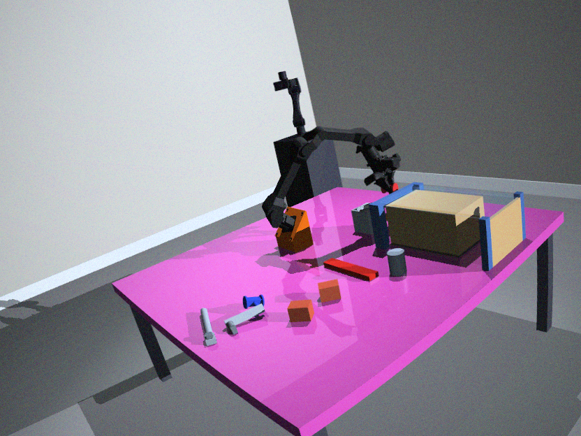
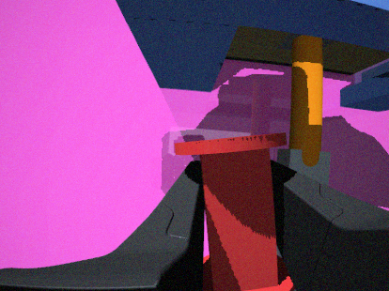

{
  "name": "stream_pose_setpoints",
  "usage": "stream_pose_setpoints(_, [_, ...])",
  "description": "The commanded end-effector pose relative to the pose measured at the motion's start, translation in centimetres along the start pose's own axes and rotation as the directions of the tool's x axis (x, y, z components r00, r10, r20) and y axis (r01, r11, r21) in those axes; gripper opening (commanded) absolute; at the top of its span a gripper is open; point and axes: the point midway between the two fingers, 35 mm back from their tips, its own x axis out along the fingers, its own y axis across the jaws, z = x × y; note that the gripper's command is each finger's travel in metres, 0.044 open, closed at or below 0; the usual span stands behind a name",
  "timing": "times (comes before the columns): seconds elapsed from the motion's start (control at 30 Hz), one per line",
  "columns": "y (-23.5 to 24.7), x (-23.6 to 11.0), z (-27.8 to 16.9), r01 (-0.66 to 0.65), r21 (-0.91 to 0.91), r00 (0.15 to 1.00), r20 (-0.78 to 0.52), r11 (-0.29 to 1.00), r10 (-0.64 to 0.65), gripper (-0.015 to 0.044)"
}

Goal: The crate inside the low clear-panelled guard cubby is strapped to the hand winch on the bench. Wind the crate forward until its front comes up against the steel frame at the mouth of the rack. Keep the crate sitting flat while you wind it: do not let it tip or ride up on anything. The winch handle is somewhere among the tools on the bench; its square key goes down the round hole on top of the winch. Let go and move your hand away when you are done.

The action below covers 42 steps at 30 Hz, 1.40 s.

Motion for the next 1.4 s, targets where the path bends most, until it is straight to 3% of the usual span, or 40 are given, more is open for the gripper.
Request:
stream_pose_setpoints(0.0, [1.7, -0.7, -1.6, -0.032, -0.018, 0.999, -0.022, 0.999, 0.031, 0.0000])
stream_pose_setpoints(1.37, [3.8, -2.8, -5.7, -0.035, -0.019, 0.999, -0.024, 0.999, 0.034, 0.0000])
